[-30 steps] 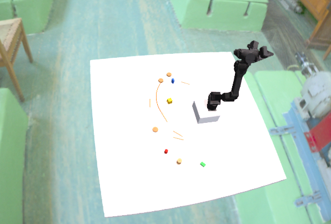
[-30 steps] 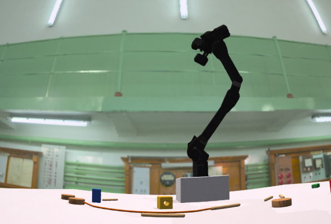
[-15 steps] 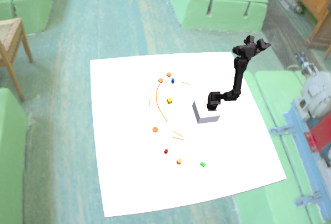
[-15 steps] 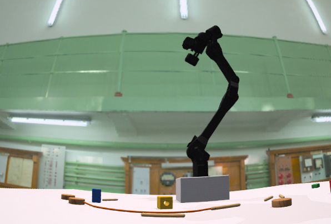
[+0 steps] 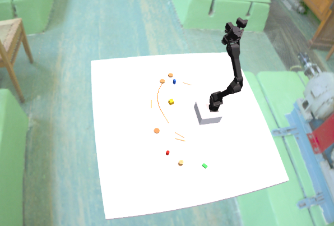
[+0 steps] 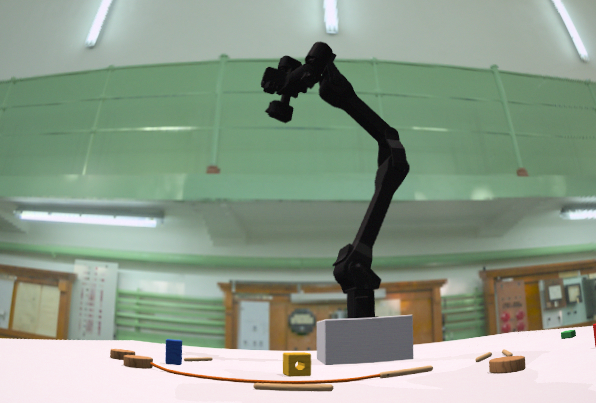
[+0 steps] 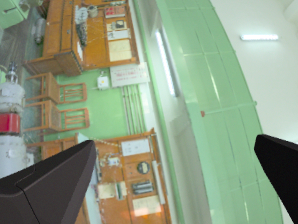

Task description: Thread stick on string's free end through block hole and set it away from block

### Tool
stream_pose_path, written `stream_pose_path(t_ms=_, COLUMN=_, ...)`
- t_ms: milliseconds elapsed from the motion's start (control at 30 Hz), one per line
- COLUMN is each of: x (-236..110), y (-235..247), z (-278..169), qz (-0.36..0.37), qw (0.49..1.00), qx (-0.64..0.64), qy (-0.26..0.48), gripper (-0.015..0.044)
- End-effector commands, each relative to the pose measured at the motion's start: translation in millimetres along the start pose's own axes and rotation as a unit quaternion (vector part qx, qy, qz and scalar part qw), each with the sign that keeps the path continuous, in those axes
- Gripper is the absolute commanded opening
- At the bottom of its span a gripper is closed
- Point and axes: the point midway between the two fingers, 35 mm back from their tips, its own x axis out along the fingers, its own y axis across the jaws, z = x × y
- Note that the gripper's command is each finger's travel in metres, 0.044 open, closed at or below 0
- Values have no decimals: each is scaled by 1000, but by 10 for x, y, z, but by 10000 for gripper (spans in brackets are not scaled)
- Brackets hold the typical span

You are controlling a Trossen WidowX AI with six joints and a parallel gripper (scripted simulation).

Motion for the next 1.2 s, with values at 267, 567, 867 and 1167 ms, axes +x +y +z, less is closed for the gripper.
stream_pose_path(t_ms=267, x=-272, y=1016, z=1638, qz=63, qw=961, qx=-132, qy=-234, gripper=440)
stream_pose_path(t_ms=567, x=-915, y=1895, z=2464, qz=118, qw=889, qx=-218, qy=-386, gripper=440)
stream_pose_path(t_ms=867, x=-1829, y=2736, z=2862, qz=178, qw=788, qx=-286, qy=-515, gripper=440)
stream_pose_path(t_ms=1167, x=-2724, y=3590, z=2864, qz=242, qw=667, qx=-363, qy=-604, gripper=440)
